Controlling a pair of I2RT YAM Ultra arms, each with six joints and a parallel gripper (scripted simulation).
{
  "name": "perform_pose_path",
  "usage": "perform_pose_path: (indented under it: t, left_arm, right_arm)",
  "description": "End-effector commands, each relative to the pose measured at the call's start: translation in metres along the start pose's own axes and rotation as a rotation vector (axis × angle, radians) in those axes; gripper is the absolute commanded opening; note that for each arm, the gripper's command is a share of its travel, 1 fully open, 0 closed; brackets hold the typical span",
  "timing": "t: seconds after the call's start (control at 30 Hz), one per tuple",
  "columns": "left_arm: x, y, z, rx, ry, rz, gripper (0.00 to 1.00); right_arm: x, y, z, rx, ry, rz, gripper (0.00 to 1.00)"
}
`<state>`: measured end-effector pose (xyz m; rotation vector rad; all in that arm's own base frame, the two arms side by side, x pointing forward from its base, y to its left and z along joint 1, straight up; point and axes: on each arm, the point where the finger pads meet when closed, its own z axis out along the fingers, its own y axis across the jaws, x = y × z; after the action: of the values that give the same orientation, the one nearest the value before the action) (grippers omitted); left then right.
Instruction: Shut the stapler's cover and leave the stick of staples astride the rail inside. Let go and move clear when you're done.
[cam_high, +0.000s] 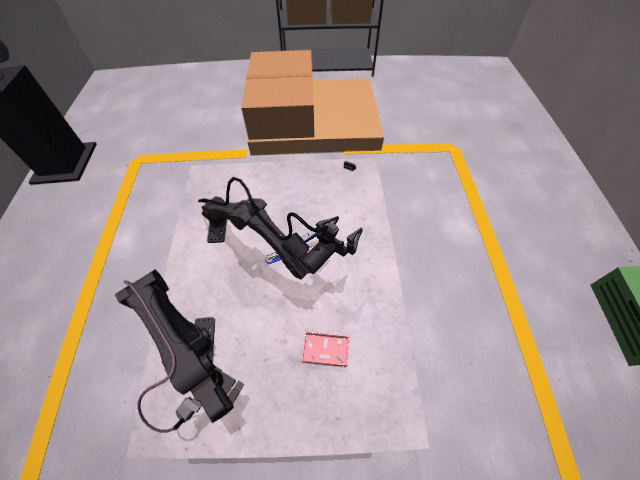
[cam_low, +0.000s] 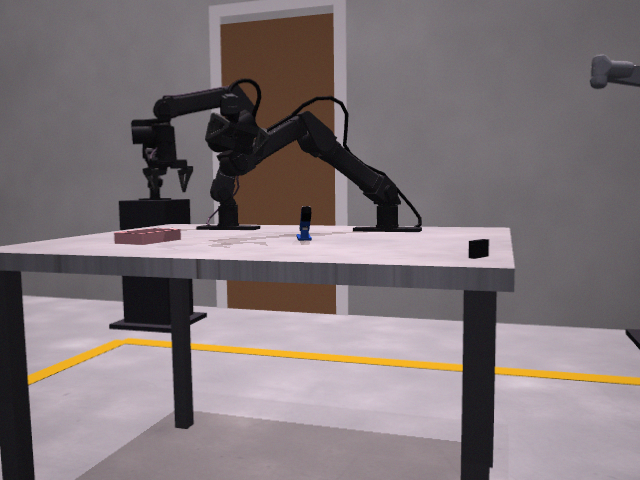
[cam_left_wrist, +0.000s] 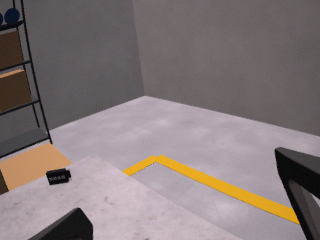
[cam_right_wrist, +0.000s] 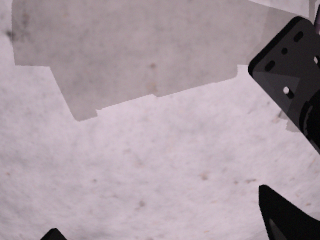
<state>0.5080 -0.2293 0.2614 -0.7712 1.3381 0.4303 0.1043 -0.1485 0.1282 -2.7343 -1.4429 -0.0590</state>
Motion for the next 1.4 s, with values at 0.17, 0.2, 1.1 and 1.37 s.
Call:
perform_pose_path:
  t: [0.17,0.2,1.1,1.37]
  left_arm:
    - [-0.007,0.0,0.0,0.001,-0.002,-0.016,1.0]
    - [-0.007,0.0,0.0,0.001,-0.002,-0.016,1.0]
    - [-0.002,-0.009,-0.005,0.035,0.022,0.024,1.0]
    - [-0.004,0.0,-0.007,0.041,0.026,0.107,1.0]
  right_arm:
    - [0.0,0.001,-0.002,-0.007,-0.003,0.0,1.0]
    - [0.0,0.001,-0.002,-0.007,-0.003,0.0,1.0]
    - [0.049,0.017,-0.017,-0.146,-0.165,-0.6,1.0]
    - [0.088,0.016,-0.029,-0.25,-0.235,-0.948,1.0]
